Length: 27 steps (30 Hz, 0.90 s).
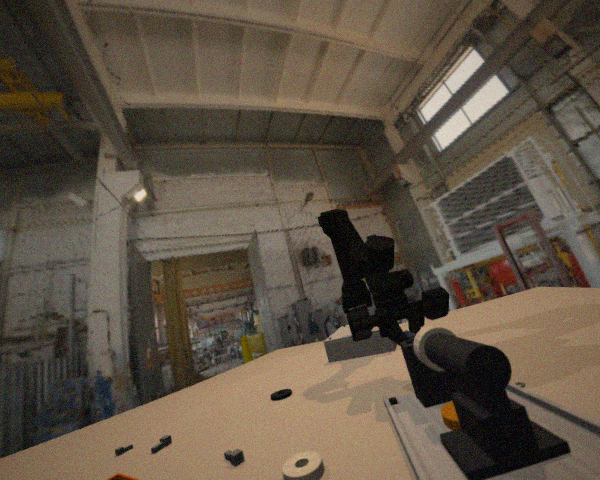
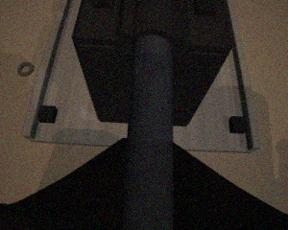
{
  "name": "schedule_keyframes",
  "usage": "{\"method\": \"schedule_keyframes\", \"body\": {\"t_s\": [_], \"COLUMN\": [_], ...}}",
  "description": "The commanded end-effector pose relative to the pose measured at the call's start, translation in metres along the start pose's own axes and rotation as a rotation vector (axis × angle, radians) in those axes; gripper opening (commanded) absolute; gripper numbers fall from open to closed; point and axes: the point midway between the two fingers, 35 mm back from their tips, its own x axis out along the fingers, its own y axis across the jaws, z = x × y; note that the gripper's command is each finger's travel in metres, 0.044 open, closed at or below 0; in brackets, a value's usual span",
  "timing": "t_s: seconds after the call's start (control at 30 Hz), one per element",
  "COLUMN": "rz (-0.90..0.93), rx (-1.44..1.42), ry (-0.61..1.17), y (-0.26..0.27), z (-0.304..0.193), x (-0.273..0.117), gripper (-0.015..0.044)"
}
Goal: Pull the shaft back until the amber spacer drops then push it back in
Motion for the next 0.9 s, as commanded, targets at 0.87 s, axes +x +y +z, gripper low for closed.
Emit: {"method": "schedule_keyframes", "body": {"t_s": [0.87], "rz": [0.003], "rx": [-0.002], "ry": [-0.005], "y": [0.0005], "z": [0.0100], "x": [0.0082], "gripper": [0.0000]}}
